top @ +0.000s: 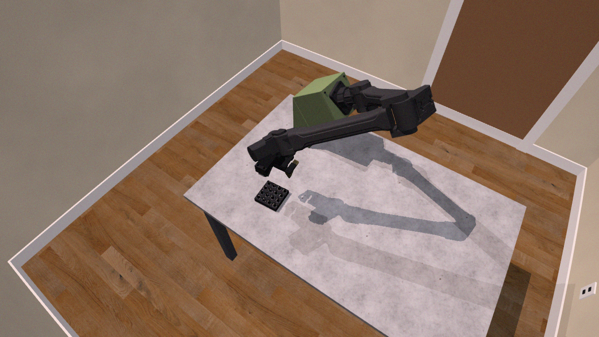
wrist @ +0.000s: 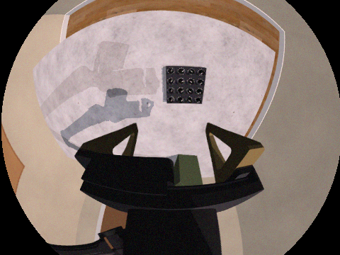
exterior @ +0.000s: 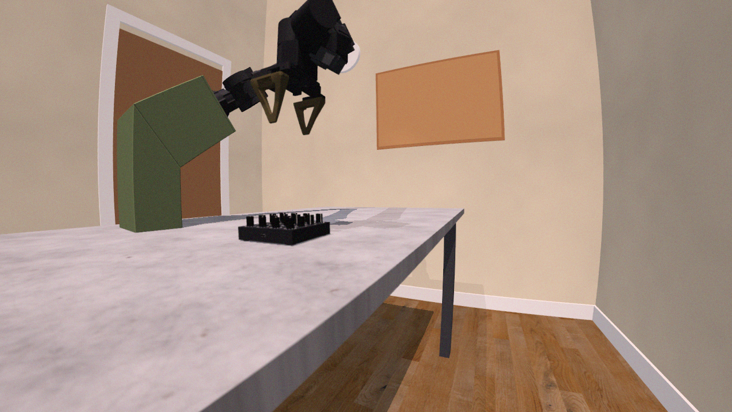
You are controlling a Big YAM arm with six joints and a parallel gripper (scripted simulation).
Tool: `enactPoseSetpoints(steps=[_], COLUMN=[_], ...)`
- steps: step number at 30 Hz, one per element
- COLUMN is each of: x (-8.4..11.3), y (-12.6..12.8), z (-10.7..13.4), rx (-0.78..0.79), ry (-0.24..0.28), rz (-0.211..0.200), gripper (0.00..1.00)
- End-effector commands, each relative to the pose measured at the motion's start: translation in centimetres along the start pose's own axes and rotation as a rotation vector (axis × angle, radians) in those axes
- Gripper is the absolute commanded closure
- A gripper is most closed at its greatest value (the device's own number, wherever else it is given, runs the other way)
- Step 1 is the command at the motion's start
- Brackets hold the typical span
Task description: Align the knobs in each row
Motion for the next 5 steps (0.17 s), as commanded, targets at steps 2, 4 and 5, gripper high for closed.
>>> enactPoseSetpoints(steps=[2,4,5], x=[0.69,0.69,0.69], y=[-0.23,-0.23,-0.23], z=[-1.09,-1.09,-1.09], rx=[0.022,0.022,0.022], ry=[-0.016,-0.016,-0.016], rz=[0.006,0.006,0.006], gripper=[0.00,0.00,0.00])
Point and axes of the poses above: the point where the finger pads meet when closed, its own x axis back along the fingers, its own y axis across the jaws, z = x × y, the point moved 3 cm from there along x, back along the fingers, and after that the axes turned 2 degrees about x, right-handed, at the moved point
